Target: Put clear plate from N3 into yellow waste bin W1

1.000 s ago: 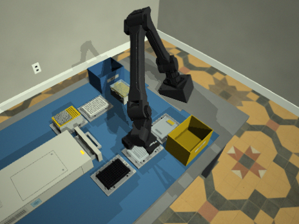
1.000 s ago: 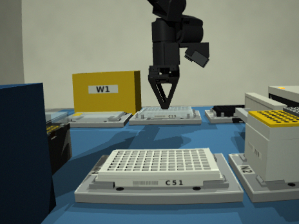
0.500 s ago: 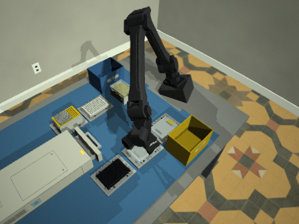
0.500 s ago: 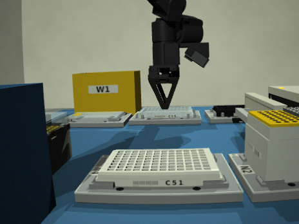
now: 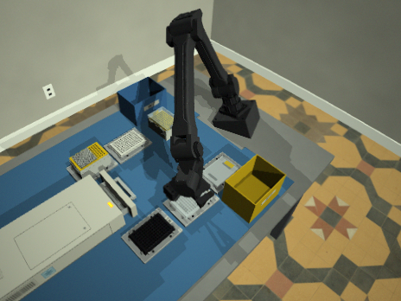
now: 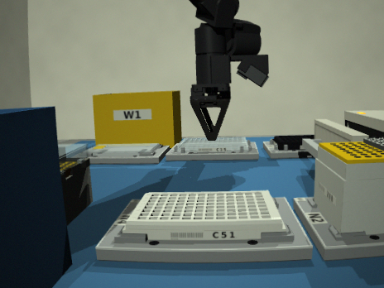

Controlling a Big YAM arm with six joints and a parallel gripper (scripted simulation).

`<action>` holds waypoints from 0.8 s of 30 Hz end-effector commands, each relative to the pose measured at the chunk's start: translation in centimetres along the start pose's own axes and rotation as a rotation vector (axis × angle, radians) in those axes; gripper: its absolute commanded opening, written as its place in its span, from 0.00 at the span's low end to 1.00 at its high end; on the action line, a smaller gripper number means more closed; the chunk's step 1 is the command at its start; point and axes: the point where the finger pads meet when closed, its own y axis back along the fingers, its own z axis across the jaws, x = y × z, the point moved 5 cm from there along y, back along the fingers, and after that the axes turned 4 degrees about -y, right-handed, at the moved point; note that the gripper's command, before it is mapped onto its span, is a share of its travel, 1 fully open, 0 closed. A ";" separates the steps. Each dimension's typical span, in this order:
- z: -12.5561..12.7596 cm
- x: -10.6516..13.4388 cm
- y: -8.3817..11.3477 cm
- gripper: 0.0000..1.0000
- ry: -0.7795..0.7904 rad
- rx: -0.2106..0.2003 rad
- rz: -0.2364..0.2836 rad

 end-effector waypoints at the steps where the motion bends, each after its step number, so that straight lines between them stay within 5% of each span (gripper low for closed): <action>1: -0.6 -0.4 -0.8 1.00 -0.006 0.002 0.000; 14: -0.5 -0.3 -2.9 1.00 -0.003 0.007 0.006; 17: -0.6 -0.3 -2.9 1.00 -0.004 0.005 0.003; 18: -0.5 -1.7 -1.2 1.00 -0.024 -0.019 -0.032; 24: -0.6 -1.5 -1.3 1.00 -0.023 -0.016 -0.026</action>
